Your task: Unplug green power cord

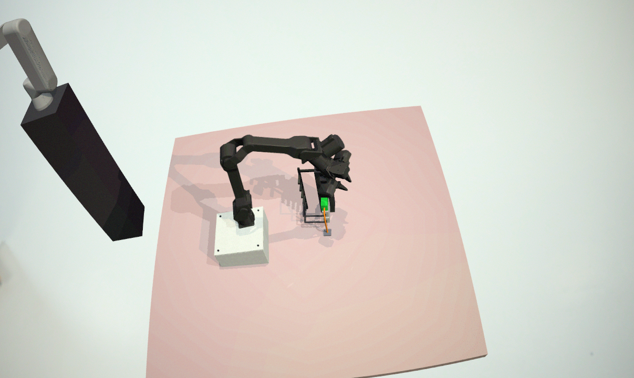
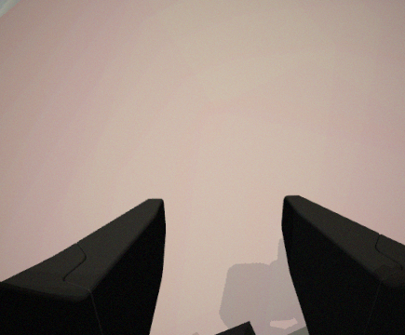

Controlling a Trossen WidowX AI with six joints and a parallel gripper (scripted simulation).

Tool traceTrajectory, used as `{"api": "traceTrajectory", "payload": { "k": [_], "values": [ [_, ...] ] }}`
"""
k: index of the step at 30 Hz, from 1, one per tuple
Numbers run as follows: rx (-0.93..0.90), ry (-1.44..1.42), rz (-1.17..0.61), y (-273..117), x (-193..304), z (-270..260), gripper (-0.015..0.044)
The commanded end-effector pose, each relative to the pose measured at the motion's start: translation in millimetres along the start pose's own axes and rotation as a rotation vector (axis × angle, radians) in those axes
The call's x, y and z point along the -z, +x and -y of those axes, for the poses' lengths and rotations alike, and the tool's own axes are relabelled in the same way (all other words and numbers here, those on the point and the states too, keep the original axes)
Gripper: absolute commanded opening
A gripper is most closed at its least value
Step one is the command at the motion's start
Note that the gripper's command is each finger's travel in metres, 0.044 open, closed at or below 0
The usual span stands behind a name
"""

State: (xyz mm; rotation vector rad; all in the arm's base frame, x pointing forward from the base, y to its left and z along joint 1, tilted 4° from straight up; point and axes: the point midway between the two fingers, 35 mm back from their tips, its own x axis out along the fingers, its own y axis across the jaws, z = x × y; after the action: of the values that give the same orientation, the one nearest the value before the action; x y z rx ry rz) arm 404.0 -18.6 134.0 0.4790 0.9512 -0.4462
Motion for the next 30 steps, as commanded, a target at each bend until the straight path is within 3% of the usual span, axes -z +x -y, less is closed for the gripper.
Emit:
{"api": "traceTrajectory", "payload": {
  "k": [1,11,30],
  "values": [
    [0.094,0.289,-0.152,16,16,35,0.016],
    [0.484,1.061,-0.387,13,62,99,0.016],
    [0.492,1.076,-0.39,12,65,93,0.016]
  ]
}}
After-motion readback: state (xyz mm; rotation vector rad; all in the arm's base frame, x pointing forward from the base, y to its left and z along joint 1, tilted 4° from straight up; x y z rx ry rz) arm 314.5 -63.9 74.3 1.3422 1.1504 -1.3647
